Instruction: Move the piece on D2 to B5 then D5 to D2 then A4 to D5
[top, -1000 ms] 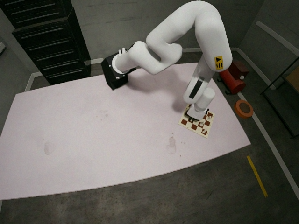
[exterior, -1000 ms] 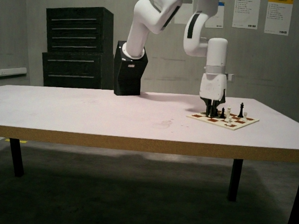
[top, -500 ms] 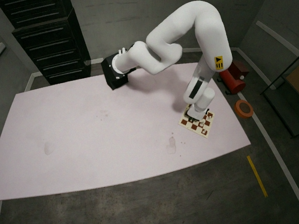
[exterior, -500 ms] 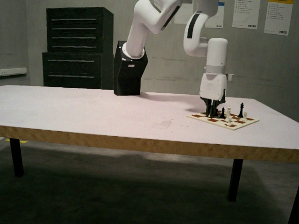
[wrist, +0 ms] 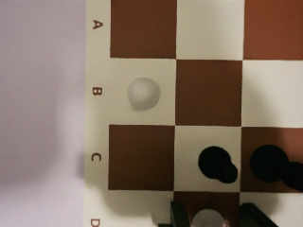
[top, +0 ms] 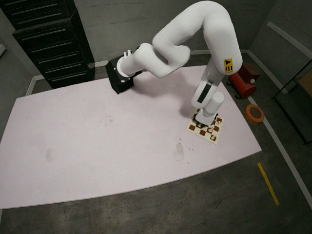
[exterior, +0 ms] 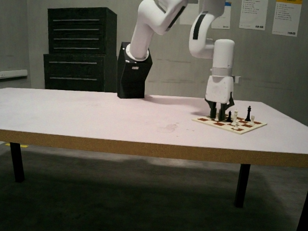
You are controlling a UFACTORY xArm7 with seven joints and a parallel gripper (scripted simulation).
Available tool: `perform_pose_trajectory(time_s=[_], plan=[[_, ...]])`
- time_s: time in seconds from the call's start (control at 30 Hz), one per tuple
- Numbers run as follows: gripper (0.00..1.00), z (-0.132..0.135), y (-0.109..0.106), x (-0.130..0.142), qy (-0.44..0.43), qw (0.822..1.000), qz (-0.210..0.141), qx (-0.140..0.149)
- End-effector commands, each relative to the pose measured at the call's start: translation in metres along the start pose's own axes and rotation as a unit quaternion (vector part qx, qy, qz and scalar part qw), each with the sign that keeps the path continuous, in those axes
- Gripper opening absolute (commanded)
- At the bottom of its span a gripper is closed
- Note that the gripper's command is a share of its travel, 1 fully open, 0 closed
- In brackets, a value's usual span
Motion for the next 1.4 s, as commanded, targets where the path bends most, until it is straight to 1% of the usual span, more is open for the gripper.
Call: perform_pose_trajectory(time_s=[0.0,0.23,0.47,0.63,0.97,1.03,1.17,1.27,1.3,1.37], plan=[[0.35,0.001,0.0,-0.001,0.0,1.0,0.0,0.001],[0.35,0.001,-0.001,-0.001,0.0,1.0,0.0,0.001],[0.35,0.0,-0.008,-0.001,0.0,1.0,0.0,0.001],[0.35,0.0,-0.026,-0.001,0.0,1.0,0.0,0.001],[0.35,0.0,-0.08,0.0,0.0,1.0,0.0,0.001],[0.35,0.0,-0.08,0.0,0.0,1.0,0.0,0.001],[0.35,0.0,-0.089,0.0,0.0,1.0,0.0,0.001],[0.35,0.0,-0.09,0.0,0.0,1.0,0.0,0.001],[1.0,0.0,-0.09,0.0,0.0,1.0,0.0,0.001],[1.0,0.0,-0.09,0.0,0.0,1.0,0.0,0.001]])
Point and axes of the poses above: the point where the finger pads meet when closed, its own y axis out along the fingers, its own z axis across the jaws, x = y × z, the point moved 7 cm from there along -y, back along the fingers, and after that the axes turned 12 degrees about y, right-handed, at the moved point
